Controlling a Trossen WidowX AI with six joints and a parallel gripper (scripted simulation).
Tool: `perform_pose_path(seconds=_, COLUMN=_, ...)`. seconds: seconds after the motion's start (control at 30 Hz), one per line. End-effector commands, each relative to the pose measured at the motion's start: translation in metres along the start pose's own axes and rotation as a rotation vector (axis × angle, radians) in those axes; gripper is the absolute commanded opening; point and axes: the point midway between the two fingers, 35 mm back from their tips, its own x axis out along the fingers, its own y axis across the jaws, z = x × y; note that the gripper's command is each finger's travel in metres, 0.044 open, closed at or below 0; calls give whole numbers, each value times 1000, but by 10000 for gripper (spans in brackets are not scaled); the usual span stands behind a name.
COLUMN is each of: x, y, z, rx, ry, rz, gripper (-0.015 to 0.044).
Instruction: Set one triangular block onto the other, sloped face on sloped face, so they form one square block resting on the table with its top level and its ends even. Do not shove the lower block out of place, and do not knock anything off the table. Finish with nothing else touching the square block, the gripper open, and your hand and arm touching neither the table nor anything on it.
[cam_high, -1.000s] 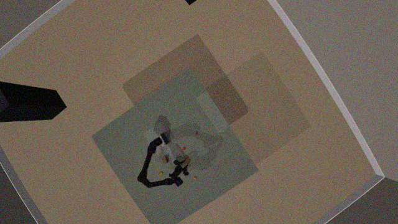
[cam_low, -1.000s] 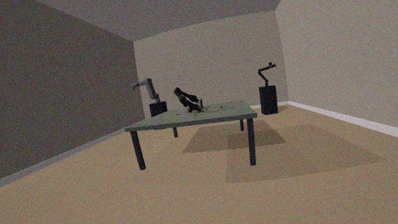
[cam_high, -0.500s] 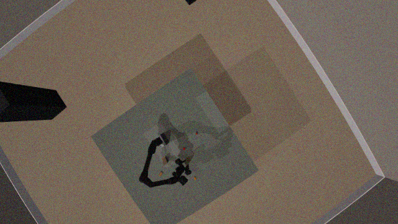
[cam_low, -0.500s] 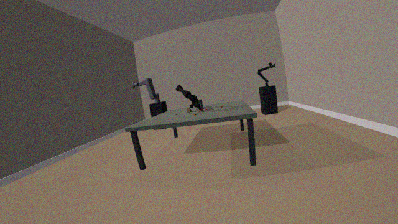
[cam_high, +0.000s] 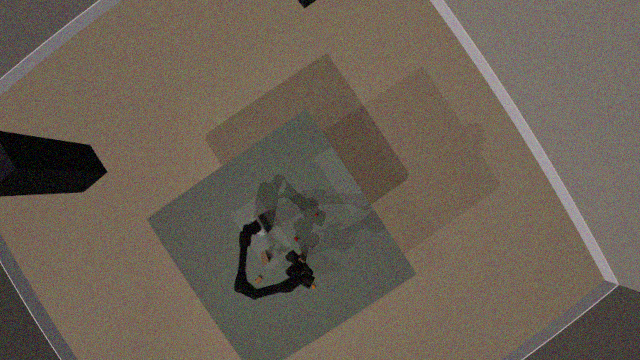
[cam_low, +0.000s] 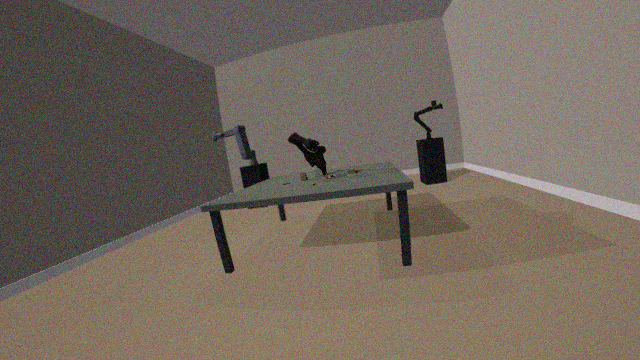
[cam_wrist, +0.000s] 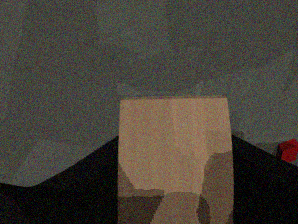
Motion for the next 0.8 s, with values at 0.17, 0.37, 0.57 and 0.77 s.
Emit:
perform_pose_path(seconds=0.17, x=-4, y=2, z=-16, rx=6, ry=-211, rz=7, gripper=0)
perform_pose_path(seconds=0.37, x=-4, y=2, z=-28, rx=7, ry=-368, rz=7, gripper=0)
perform_pose_path(seconds=0.57, x=-2, y=2, z=-40, rx=8, ry=-525, rz=7, gripper=0)
perform_pose_path(seconds=0.77, x=-1, y=0, z=-37, rx=5, ry=-478, rz=-5, gripper=131)
